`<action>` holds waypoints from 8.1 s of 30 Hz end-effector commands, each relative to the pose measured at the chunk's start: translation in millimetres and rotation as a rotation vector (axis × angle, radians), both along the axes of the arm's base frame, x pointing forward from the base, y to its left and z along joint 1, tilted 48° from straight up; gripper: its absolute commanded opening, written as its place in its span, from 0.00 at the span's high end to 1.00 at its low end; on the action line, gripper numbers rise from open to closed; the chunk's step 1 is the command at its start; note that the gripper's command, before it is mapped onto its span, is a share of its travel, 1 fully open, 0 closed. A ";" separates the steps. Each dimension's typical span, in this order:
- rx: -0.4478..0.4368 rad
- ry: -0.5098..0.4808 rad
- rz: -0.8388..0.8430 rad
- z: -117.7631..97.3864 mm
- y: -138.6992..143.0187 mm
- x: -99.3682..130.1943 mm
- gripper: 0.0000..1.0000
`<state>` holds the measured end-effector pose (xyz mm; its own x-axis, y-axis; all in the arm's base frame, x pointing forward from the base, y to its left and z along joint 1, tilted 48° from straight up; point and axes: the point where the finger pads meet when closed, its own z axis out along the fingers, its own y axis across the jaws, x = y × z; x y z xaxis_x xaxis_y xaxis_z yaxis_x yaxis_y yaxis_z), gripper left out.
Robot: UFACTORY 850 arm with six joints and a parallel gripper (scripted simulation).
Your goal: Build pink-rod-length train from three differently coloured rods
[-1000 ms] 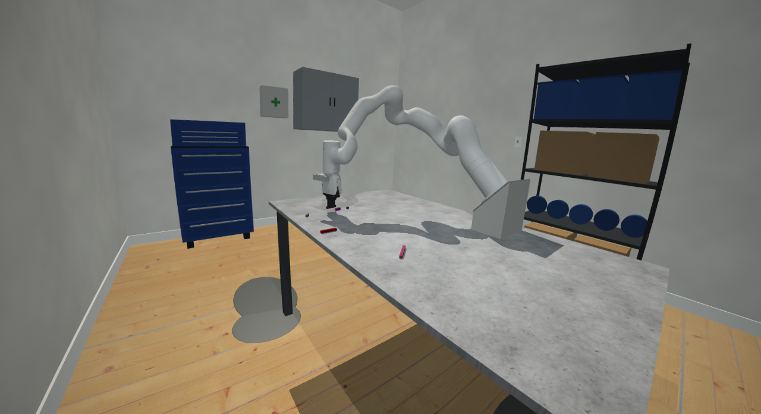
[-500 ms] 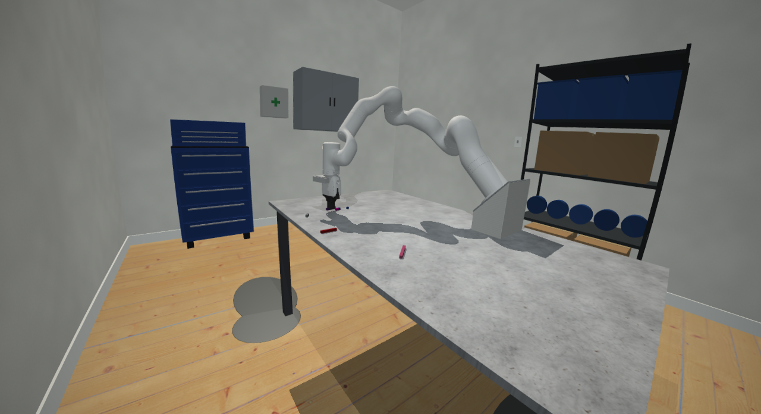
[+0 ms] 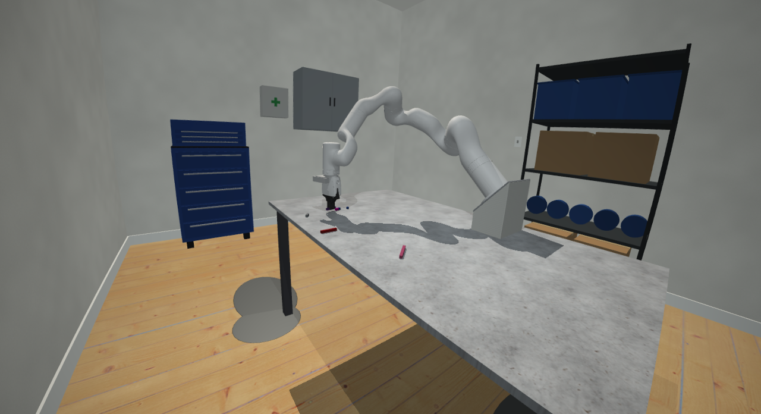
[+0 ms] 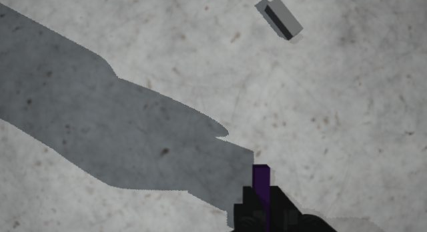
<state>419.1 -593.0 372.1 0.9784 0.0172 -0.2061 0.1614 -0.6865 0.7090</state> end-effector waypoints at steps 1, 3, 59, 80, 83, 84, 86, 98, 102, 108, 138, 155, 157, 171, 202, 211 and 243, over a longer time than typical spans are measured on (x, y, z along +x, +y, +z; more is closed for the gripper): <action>-0.001 -0.001 0.001 1.0 0.1 0.6 0.96; -0.001 -0.001 0.001 1.0 0.1 0.6 0.96; -0.001 -0.002 0.000 -1.3 -3.4 -0.5 0.96; -0.001 -0.002 0.000 -6.6 -9.1 -1.5 0.96; -0.001 -0.002 0.000 -6.6 -9.1 -1.5 0.96; -0.001 -0.002 0.000 -6.6 -9.1 -1.5 0.96; -0.001 -0.002 0.000 -6.6 -9.1 -1.5 0.96; -0.001 -0.002 0.000 -6.6 -9.1 -1.5 0.96; -0.001 -0.002 0.000 -6.6 -9.1 -1.5 0.96; -0.001 -0.002 0.000 -6.6 -9.1 -1.5 0.96; -0.001 -0.002 0.000 -5.5 -7.9 -1.3 0.76; -0.001 -0.002 0.000 37.1 38.1 6.8 0.76; -0.001 -0.002 0.000 43.4 44.9 8.0 0.76; -0.001 -0.002 0.000 54.1 56.4 10.1 0.00; -0.001 -0.002 0.000 81.1 85.6 15.2 0.00; -0.001 -0.002 0.000 103.9 110.2 19.5 0.00; -0.001 -0.002 0.000 112.8 119.8 21.2 0.00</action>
